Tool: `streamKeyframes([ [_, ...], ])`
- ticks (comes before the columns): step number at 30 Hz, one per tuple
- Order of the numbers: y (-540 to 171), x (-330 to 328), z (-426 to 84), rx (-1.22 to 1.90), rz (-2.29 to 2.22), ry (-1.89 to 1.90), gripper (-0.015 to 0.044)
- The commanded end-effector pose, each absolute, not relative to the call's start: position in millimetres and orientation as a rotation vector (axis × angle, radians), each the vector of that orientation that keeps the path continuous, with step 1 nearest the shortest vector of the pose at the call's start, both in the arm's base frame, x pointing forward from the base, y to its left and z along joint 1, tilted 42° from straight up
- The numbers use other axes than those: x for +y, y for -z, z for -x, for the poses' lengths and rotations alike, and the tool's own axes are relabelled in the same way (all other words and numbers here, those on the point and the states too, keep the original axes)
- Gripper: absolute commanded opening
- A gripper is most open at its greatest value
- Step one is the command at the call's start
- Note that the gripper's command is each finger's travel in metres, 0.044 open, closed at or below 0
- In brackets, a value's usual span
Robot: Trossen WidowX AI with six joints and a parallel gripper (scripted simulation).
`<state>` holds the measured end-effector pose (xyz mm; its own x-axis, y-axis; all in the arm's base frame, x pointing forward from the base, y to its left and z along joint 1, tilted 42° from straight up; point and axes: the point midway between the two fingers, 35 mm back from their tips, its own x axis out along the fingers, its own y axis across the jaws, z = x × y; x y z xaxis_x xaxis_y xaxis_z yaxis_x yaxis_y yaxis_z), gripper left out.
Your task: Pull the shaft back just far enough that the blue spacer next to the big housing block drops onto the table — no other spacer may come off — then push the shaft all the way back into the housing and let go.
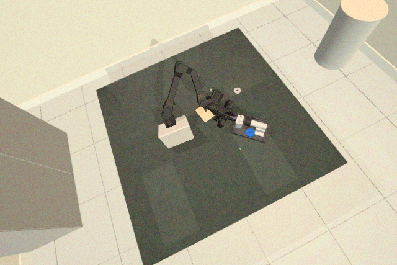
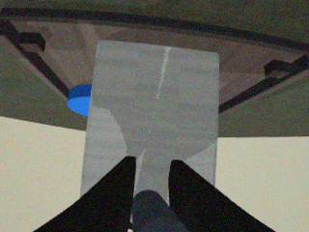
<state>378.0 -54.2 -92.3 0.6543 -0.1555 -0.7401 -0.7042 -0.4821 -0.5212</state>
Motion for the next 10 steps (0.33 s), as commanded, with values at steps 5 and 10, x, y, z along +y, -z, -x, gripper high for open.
streamKeyframes([
  [5, 92.3, -54.2, -378.0, 0.669, 1.995, -0.791, 0.0236],
  [10, 88.4, -53.4, -375.4, 0.670, 1.995, -0.791, 0.0368],
])
